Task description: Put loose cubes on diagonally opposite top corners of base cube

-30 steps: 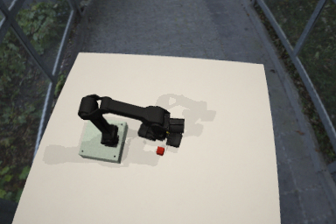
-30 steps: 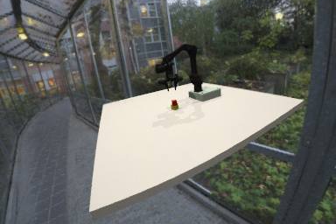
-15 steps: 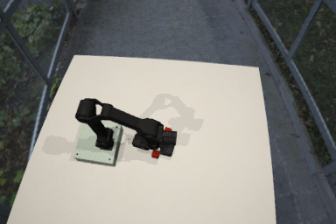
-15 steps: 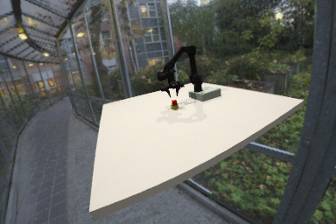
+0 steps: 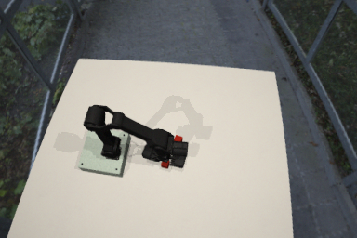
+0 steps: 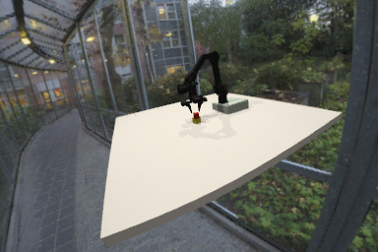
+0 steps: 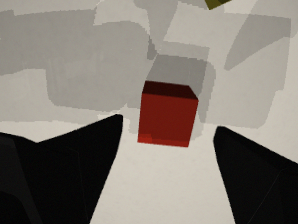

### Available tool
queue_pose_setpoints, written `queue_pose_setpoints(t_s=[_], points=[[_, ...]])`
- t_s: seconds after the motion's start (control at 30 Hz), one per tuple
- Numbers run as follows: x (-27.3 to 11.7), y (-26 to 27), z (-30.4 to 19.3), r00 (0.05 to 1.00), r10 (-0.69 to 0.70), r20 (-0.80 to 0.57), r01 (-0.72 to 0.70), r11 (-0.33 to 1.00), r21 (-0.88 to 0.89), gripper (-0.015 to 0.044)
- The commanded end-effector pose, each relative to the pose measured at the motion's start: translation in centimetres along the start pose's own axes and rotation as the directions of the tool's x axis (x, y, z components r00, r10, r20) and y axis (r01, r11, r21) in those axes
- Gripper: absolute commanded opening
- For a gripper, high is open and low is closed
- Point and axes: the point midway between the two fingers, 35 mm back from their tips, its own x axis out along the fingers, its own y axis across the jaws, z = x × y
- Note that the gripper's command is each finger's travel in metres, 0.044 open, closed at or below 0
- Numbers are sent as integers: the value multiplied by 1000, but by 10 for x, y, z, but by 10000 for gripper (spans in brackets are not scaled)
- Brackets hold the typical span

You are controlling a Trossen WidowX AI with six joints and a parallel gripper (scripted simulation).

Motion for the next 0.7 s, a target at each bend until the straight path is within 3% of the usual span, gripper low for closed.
queue_pose_setpoints(t_s=[0.0, 0.4, 0.6, 0.67], points=[[7, 1, 0, 1000, 3, 0, -3, 1000, -5, 265], [24, 2, 0, 1000, 3, 0, -3, 1000, -5, 265], [24, 2, 0, 1000, 3, 0, -3, 1000, -5, 107], [24, 2, 0, 1000, 3, 0, -3, 1000, -5, 105]])
